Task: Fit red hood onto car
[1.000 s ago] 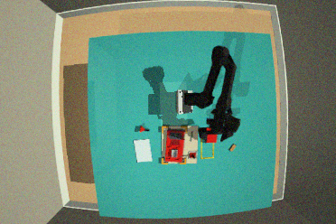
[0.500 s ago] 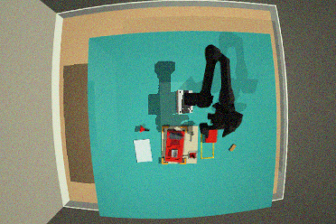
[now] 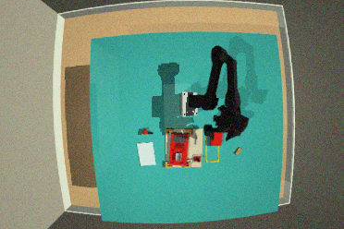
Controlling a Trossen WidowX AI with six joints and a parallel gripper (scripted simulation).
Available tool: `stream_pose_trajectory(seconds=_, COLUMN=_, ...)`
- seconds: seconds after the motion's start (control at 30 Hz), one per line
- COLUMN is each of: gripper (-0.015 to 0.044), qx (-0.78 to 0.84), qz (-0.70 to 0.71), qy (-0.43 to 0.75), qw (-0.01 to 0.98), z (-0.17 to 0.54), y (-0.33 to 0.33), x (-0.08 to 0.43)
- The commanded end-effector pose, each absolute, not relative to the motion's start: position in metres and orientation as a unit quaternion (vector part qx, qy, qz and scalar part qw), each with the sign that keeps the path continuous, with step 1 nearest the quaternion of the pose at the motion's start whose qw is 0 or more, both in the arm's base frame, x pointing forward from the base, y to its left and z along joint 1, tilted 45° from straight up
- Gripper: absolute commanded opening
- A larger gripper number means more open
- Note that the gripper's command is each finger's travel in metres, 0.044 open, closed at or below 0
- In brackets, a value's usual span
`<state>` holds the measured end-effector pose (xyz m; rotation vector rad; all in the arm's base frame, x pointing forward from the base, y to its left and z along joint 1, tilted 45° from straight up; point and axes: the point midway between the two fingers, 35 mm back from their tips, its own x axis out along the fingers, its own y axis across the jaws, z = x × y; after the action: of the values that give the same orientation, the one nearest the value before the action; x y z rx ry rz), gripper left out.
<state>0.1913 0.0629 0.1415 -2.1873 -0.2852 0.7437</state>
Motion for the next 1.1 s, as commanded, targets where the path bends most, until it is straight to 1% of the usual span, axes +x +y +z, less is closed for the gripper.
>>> stream_pose_trajectory(seconds=0.0, gripper=0.044, qx=-0.81, qz=0.338, qy=-0.072, qw=0.474, z=0.143, y=0.064, x=0.192)
stream_pose_trajectory(seconds=0.1, gripper=0.044, qx=-0.721, qz=0.391, qy=-0.004, qw=0.572, z=0.142, y=0.066, x=0.194)
stream_pose_trajectory(seconds=0.27, gripper=0.044, qx=-0.537, qz=0.452, qy=0.122, qw=0.701, z=0.141, y=0.073, x=0.198)
stream_pose_trajectory(seconds=0.37, gripper=0.044, qx=-0.407, qz=0.468, qy=0.21, qw=0.755, z=0.14, y=0.077, x=0.201)
stream_pose_trajectory(seconds=0.47, gripper=0.044, qx=-0.27, qz=0.466, qy=0.303, qw=0.786, z=0.139, y=0.081, x=0.206)
stream_pose_trajectory(seconds=0.63, gripper=0.044, qx=-0.035, qz=0.422, qy=0.456, qw=0.782, z=0.137, y=0.088, x=0.214)
stream_pose_trajectory(seconds=0.73, gripper=0.044, qx=0.1, qz=0.371, qy=0.542, qw=0.747, z=0.136, y=0.091, x=0.221)
stream_pose_trajectory(seconds=0.83, gripper=0.044, qx=0.227, qz=0.301, qy=0.619, qw=0.689, z=0.133, y=0.095, x=0.229)
stream_pose_trajectory(seconds=0.93, gripper=0.044, qx=0.283, qz=0.263, qy=0.651, qw=0.653, z=0.131, y=0.097, x=0.233)
stream_pose_trajectory(seconds=1.07, gripper=0.044, qx=0.284, qz=0.263, qy=0.652, qw=0.653, z=0.131, y=0.097, x=0.233)
